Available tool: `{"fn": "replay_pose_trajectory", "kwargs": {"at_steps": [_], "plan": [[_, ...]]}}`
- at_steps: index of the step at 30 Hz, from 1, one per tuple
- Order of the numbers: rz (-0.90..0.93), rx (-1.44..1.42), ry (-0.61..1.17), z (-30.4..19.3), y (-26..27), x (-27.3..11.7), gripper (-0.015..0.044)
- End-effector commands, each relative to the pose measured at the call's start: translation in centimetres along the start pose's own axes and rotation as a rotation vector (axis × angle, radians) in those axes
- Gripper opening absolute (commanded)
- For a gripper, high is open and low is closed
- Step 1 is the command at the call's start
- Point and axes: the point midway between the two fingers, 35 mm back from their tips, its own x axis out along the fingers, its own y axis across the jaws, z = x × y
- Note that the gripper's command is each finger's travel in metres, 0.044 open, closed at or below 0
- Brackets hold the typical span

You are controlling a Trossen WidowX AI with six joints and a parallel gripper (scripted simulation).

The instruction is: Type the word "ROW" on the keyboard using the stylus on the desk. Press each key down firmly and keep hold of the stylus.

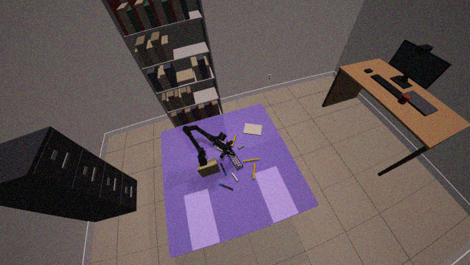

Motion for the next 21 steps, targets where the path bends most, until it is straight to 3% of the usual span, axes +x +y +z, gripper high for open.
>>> {"fn": "replay_pose_trajectory", "kwargs": {"at_steps": [1, 11, 14, 21], "plan": [[-0.014, -0.002, 0.003, -0.4, -0.1, 0.3, 0.0], [-0.013, -0.002, 0.003, -1.8, -0.2, 1.1, 0.0], [-0.013, -0.001, 0.004, -1.9, -0.2, 1.2, 0.0079], [-0.014, -0.001, 0.004, -2.0, -0.3, 1.4, 0.0081]]}}
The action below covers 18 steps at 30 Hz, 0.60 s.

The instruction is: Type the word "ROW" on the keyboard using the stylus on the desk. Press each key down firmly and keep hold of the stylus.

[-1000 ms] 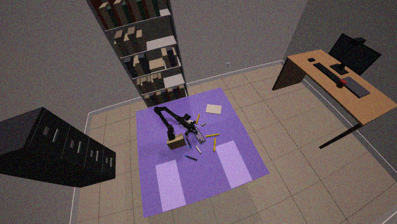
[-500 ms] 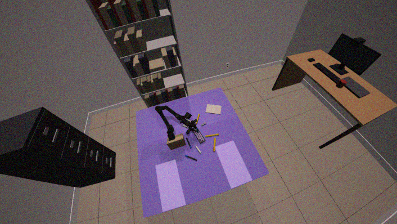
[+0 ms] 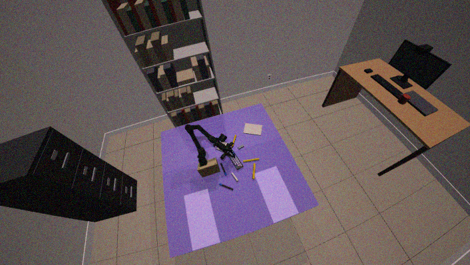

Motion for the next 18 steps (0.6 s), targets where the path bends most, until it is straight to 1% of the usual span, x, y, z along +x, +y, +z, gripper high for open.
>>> {"fn": "replay_pose_trajectory", "kwargs": {"at_steps": [1, 18], "plan": [[-0.007, 0.001, -0.001, -0.11, -0.16, 0.17, 0.0081], [-0.007, 0.002, -0.001, -0.85, -0.17, 0.59, 0.0081]]}}
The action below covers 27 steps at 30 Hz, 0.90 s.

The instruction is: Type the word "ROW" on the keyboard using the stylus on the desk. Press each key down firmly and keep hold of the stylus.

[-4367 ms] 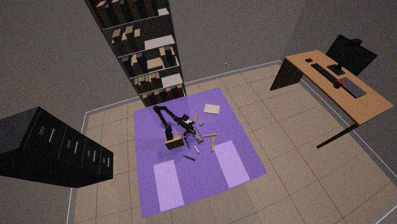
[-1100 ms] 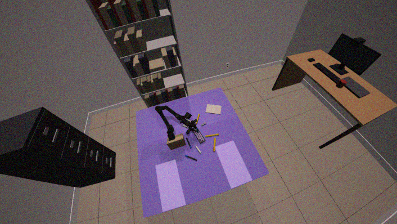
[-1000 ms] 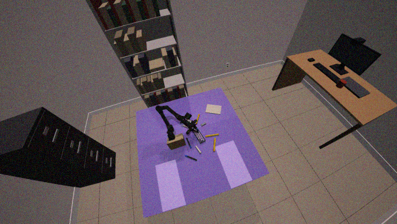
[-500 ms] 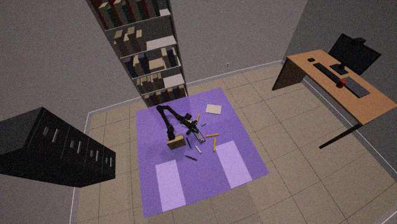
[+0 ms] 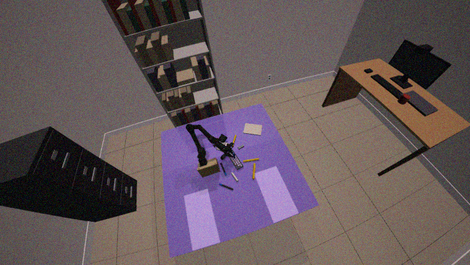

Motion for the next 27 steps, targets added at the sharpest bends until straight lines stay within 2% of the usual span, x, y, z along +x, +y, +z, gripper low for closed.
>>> {"fn": "replay_pose_trajectory", "kwargs": {"at_steps": [1, 27], "plan": [[-0.008, 0.0, 0.0, -0.18, -0.19, 0.19, 0.0081], [-0.008, 0.0, 0.0, -1.01, -0.21, 0.65, 0.0081]]}}
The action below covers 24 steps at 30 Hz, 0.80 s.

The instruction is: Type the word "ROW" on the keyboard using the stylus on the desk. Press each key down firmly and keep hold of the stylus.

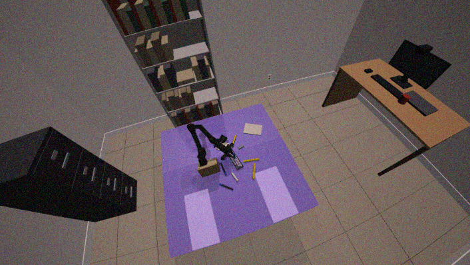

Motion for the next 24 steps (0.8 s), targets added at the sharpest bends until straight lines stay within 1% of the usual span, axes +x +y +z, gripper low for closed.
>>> {"fn": "replay_pose_trajectory", "kwargs": {"at_steps": [1, 9, 19, 24], "plan": [[-0.008, -0.001, 0.002, -0.1, -0.2, 0.1, 0.0081], [-0.008, -0.001, 0.002, 0.2, -0.2, 0.0, 0.0081], [-0.008, -0.001, 0.0, 3.1, -0.1, -1.6, 0.0081], [-0.007, -0.002, 0.0, 3.3, -0.1, -1.8, 0.0081]]}}
